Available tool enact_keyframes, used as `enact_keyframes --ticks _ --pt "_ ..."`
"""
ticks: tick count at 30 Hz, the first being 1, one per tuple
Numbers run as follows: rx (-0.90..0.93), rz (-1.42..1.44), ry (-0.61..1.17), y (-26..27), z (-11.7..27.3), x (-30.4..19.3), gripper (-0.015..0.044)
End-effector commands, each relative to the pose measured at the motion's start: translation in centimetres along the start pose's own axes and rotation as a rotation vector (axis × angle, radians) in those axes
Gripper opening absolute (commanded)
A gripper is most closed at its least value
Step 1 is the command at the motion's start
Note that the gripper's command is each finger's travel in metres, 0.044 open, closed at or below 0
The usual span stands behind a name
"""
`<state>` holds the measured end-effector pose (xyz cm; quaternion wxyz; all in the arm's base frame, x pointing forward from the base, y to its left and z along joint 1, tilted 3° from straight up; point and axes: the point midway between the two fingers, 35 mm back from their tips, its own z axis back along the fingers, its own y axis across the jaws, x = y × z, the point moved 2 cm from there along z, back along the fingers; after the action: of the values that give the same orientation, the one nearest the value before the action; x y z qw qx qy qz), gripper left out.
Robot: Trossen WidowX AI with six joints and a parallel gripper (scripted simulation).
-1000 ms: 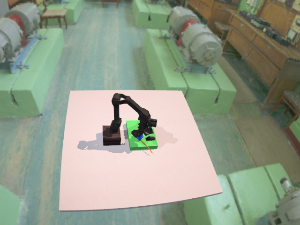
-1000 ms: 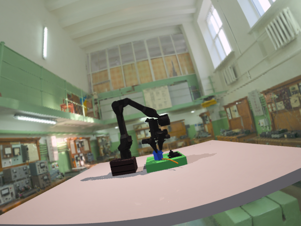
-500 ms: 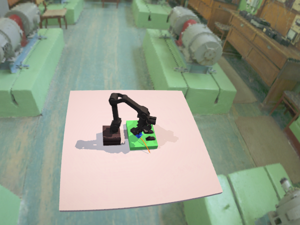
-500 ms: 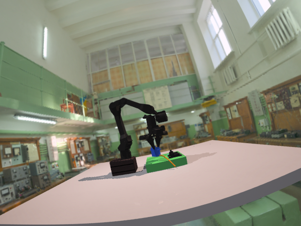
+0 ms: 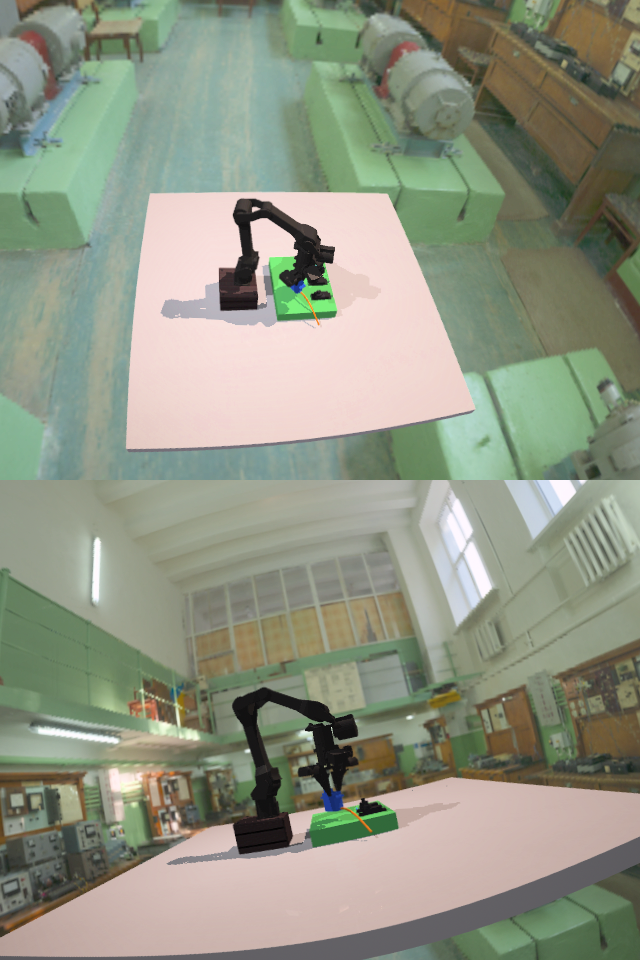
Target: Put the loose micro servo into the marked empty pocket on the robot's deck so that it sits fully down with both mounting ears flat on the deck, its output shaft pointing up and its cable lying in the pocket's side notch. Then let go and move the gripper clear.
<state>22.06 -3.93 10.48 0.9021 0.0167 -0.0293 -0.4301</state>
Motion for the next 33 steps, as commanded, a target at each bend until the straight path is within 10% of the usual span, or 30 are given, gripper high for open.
enact_keyframes --ticks 1,33 --pt "0.006 -0.002 -0.007 0.8 0.2 -0.6 0.0" --pt "0.012 -0.003 0.004 7.5 0.3 -10.4 0.0"
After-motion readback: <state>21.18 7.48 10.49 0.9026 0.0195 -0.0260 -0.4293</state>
